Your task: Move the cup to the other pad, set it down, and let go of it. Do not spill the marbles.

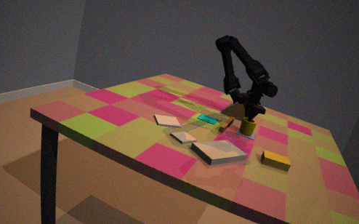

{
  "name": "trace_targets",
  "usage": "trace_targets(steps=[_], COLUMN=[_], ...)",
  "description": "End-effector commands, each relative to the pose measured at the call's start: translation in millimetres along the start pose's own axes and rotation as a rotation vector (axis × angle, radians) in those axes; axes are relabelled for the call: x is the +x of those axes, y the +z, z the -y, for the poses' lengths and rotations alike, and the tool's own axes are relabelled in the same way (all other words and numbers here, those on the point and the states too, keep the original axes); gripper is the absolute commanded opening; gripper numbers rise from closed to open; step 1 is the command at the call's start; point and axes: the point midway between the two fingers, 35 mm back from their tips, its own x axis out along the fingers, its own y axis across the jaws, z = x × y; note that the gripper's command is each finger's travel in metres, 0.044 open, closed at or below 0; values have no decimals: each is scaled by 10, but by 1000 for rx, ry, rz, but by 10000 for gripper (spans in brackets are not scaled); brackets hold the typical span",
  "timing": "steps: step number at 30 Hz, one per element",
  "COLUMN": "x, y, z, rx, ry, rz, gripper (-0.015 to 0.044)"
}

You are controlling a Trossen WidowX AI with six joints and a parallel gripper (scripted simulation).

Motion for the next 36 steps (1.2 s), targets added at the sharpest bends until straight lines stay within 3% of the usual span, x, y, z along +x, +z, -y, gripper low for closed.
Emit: trace_targets(steps=[1, 18, 36], x=[88, 241, 223], y=[2, 7, 5], z=[30, 47, 30], rx=[-8, -7, -1], ry=[-8, -9, -6], rz=[7, 8, 3], gripper=[167, 167, 47])
